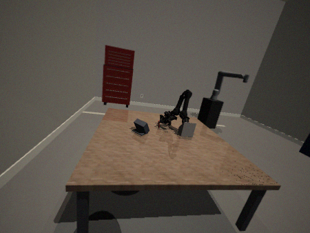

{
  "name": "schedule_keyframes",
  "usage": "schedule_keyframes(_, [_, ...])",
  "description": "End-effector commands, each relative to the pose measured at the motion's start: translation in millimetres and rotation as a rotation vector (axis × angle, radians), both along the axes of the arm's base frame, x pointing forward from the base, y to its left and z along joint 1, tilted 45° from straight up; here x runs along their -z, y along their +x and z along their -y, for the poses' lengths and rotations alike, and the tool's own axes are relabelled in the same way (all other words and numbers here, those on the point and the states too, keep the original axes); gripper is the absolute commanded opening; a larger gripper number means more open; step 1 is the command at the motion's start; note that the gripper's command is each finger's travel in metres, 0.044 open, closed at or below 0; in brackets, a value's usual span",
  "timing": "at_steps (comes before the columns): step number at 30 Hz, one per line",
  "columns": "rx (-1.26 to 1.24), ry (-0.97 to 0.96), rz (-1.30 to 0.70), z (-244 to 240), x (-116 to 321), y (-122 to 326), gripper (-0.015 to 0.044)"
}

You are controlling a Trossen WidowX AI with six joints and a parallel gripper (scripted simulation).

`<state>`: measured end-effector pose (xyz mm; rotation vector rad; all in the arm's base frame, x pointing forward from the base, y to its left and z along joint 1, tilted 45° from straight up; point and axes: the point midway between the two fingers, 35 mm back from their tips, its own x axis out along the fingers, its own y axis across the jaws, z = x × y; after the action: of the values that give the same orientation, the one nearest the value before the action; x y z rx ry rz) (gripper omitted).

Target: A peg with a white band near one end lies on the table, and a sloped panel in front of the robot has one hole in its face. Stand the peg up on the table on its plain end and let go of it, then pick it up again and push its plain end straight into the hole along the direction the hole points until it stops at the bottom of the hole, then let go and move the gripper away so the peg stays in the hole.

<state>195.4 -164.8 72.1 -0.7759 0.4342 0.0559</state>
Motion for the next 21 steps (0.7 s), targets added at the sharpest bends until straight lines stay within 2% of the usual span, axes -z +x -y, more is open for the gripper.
schedule_keyframes(1, [-0.027,0.003,0.028,0.4,-0.9,-2.2,0.0049])
schedule_keyframes(21, [-0.042,0.017,0.047,3.3,1.9,-6.8,0.0049])
